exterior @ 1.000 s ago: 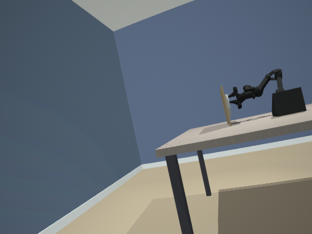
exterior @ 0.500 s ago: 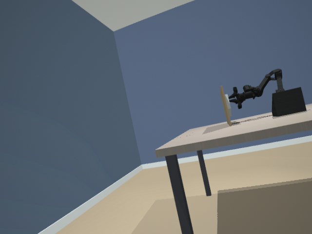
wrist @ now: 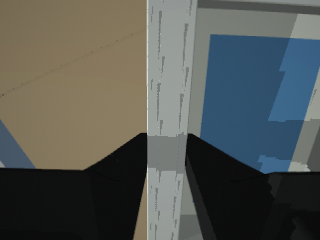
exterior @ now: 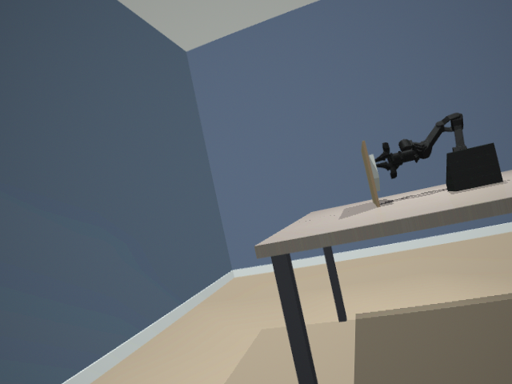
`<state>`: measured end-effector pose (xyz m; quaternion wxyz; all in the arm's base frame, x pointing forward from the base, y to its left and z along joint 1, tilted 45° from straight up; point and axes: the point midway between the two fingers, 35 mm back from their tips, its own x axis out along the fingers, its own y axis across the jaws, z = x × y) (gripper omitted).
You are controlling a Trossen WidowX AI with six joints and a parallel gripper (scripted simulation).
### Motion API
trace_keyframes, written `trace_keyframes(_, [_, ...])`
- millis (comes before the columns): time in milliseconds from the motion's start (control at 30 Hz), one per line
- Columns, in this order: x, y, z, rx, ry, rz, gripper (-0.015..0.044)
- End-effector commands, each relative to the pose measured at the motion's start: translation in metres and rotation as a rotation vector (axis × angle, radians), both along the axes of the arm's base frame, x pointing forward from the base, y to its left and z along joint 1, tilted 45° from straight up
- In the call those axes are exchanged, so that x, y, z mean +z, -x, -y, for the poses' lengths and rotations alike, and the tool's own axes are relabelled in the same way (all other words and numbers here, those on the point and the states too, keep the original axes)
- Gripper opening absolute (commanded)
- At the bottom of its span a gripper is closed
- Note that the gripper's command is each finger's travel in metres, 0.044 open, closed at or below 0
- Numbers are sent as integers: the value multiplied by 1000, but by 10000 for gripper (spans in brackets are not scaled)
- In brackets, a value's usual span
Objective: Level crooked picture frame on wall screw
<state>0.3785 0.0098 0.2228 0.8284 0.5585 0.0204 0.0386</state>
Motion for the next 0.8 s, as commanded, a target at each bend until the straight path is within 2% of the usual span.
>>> trace_keyframes(0, [3,0,-1,1,-5,4,0])
trace_keyframes(767, [10,0,-4,1,-5,4,0])
